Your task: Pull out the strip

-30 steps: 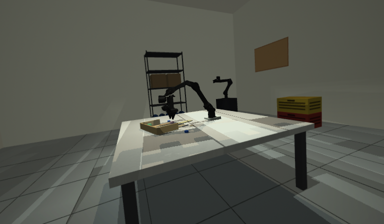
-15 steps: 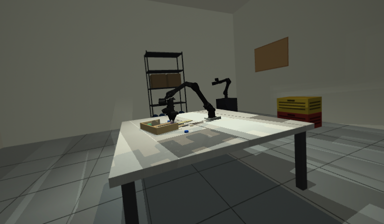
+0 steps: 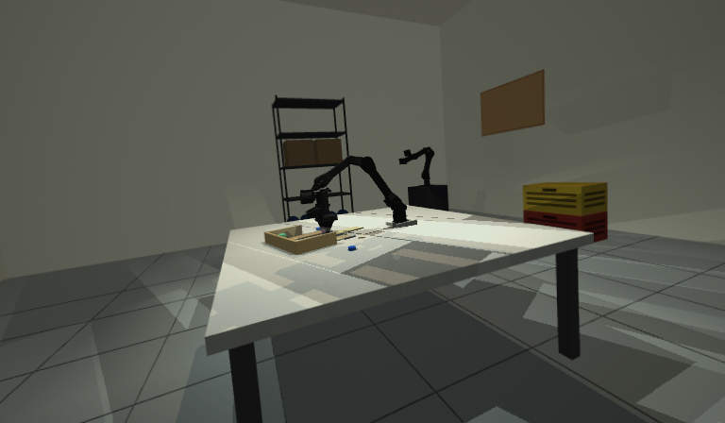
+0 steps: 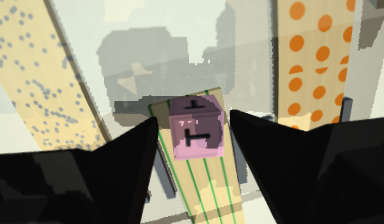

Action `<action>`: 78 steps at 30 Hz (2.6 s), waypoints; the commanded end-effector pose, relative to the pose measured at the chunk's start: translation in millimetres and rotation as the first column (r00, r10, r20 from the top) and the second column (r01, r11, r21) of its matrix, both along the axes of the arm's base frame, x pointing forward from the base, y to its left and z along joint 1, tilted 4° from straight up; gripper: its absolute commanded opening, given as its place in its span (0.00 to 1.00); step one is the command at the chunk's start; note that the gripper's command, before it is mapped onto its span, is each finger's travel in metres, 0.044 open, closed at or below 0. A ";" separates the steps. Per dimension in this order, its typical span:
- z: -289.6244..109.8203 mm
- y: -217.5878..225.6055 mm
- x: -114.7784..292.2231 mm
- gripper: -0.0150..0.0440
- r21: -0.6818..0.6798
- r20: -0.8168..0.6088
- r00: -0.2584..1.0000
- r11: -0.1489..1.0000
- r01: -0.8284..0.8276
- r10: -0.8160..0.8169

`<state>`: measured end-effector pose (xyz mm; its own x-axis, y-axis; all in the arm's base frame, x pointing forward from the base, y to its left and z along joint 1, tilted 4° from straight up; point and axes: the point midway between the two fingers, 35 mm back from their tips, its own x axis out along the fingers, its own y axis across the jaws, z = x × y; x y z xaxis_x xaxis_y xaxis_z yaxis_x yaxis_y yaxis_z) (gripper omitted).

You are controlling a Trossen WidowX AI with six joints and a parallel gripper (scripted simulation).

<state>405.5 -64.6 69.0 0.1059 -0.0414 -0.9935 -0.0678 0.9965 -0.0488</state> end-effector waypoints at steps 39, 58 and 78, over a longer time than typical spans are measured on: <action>33.5 13.0 -71.9 0.25 -0.002 -0.012 1.000 1.000 0.003 -0.003; 56.7 20.4 -113.0 0.25 -0.001 -0.015 1.000 1.000 0.003 -0.003; 64.2 20.8 -114.1 0.25 -0.001 -0.015 1.000 1.000 0.003 -0.003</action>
